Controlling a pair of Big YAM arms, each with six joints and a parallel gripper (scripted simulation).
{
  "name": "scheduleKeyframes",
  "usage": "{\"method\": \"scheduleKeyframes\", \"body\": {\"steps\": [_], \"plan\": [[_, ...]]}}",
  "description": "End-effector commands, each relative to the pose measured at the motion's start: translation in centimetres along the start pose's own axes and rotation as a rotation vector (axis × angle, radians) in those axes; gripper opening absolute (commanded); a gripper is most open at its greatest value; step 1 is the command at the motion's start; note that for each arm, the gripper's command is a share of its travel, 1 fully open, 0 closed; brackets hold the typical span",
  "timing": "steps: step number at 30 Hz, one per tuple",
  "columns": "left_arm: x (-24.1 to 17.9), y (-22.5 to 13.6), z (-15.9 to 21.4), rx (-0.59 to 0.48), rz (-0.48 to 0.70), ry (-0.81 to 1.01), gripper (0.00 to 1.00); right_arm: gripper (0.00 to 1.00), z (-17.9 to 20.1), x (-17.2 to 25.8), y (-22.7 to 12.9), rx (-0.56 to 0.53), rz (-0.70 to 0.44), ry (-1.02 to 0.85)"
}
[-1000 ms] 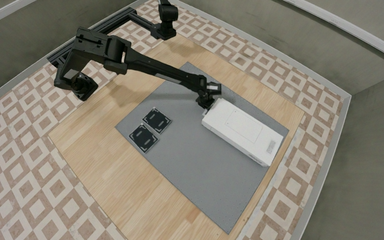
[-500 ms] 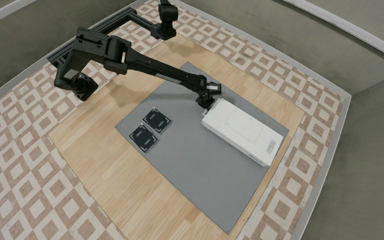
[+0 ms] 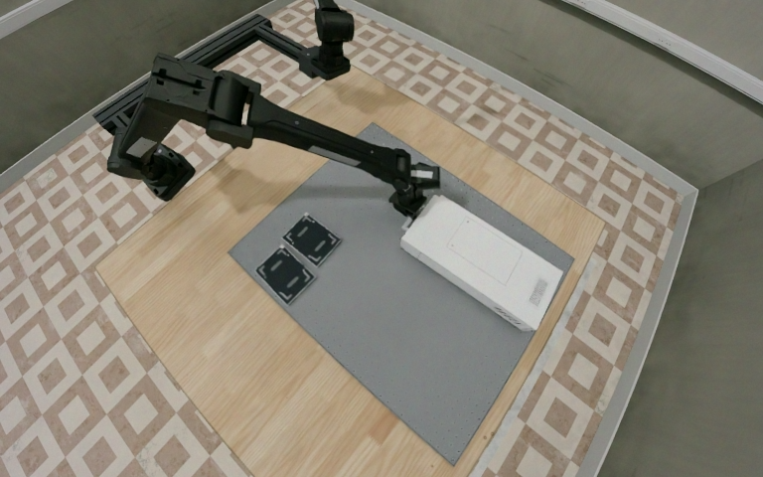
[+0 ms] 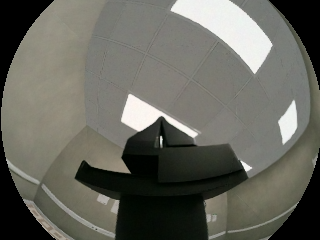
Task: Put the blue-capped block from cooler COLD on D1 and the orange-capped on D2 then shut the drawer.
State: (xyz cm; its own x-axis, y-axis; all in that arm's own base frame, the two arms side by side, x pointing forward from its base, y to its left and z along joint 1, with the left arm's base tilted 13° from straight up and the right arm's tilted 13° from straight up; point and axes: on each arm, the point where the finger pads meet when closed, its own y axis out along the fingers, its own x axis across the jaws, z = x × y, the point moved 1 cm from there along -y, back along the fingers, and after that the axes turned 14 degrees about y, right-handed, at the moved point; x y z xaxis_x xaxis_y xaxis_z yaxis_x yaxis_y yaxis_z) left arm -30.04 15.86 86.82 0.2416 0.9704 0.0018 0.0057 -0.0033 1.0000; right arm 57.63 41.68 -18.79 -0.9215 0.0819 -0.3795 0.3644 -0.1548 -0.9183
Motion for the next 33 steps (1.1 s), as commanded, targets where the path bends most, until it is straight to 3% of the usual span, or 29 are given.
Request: {"method": "scheduleKeyframes", "body": {"steps": [1, 33], "plan": [[-0.45, 0.79, 2.28, 0.034, 0.01, -0.002, 0.0, 0.28, -1.87, -0.1, 0.41, -0.017, 0.009, -0.016], [-0.45, 0.79, 2.28, 0.034, 0.01, -0.002, 0.0, 0.28, -2.25, 0.23, 0.24, -0.019, 0.01, -0.016]]}}
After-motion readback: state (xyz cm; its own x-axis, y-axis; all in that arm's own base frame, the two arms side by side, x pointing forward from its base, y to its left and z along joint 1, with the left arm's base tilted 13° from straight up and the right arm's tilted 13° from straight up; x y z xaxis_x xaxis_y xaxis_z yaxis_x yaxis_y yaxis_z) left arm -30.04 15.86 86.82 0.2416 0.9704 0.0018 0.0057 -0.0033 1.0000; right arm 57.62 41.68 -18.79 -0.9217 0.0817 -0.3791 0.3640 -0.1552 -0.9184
